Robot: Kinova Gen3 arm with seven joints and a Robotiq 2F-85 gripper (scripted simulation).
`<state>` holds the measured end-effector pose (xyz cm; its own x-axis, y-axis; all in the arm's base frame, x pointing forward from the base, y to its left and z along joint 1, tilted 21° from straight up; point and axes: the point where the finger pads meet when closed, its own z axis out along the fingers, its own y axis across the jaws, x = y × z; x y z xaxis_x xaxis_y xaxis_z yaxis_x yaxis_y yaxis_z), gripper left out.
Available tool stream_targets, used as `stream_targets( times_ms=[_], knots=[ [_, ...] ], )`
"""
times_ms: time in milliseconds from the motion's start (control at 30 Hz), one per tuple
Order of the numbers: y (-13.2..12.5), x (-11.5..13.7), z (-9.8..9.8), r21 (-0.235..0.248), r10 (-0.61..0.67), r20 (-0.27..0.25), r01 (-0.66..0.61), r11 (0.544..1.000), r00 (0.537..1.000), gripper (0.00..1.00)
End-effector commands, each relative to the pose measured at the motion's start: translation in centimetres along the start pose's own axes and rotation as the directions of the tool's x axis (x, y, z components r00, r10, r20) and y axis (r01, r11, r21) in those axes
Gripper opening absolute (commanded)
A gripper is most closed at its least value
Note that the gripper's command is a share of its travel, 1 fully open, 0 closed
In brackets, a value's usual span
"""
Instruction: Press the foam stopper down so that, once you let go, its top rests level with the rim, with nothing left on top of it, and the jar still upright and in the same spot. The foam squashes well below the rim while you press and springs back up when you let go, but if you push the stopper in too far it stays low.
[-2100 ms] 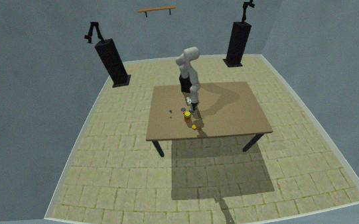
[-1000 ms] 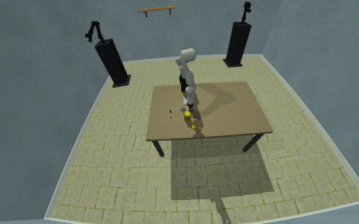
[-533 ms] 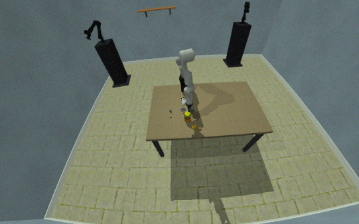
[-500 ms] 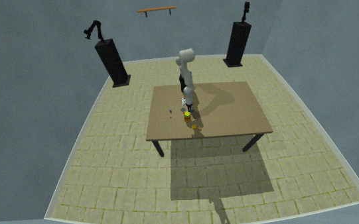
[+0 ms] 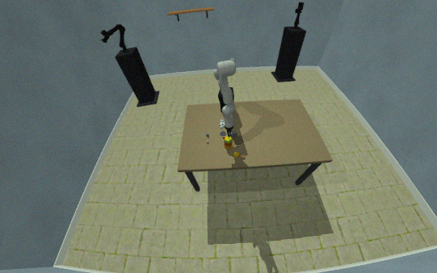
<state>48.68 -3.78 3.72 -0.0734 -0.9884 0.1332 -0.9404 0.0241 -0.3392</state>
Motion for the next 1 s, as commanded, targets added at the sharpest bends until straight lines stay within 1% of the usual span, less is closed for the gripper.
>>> stream_targets(
  times_ms=[0, 367, 967],
  knots=[
    [-0.05, 0.15, -0.03, 0.001, 0.003, -0.001, -0.003, 1.000, 1.000, 0.00],
    [-0.09, 0.74, 0.04, 0.003, 0.021, 0.000, -0.021, 1.000, 1.000, 0.00],
    [-0.09, 0.79, 0.04, 0.004, 0.022, 0.000, -0.022, 1.000, 1.000, 0.00]
  ],
)
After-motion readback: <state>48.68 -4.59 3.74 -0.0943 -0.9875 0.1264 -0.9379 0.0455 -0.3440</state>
